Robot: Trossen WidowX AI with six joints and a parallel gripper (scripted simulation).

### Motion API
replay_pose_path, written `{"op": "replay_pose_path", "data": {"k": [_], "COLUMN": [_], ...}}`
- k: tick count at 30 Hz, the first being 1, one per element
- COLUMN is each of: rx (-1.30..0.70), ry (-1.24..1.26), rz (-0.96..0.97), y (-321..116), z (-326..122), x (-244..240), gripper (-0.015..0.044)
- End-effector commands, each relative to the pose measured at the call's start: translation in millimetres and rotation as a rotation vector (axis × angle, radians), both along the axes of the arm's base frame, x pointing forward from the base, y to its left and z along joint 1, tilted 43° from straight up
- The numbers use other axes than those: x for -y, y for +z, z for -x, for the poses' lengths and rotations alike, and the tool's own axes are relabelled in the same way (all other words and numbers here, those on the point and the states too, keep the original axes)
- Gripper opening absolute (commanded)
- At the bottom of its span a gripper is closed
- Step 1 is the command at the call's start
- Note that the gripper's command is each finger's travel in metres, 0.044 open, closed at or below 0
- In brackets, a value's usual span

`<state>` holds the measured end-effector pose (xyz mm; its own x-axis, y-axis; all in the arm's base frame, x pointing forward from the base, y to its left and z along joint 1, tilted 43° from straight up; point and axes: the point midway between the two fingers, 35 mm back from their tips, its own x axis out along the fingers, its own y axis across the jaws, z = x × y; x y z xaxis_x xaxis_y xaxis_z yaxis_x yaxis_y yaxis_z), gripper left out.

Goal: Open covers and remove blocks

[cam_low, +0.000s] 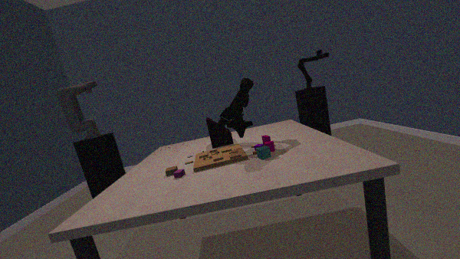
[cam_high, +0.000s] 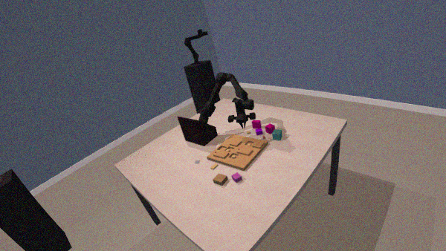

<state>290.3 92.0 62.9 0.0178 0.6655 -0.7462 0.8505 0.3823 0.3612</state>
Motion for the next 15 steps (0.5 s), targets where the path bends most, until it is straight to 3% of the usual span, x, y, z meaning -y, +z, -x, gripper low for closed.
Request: {"op": "replay_pose_path", "data": {"k": [1, 15], "rx": [0.056, 0.284], "ry": [0.056, 0.320], "rz": [0.013, 0.029], "y": [-13.7, -67.9], "z": [-4.8, -6.4], "x": [17.0, 79.0], "gripper": [0.0000, 0.0000]}}
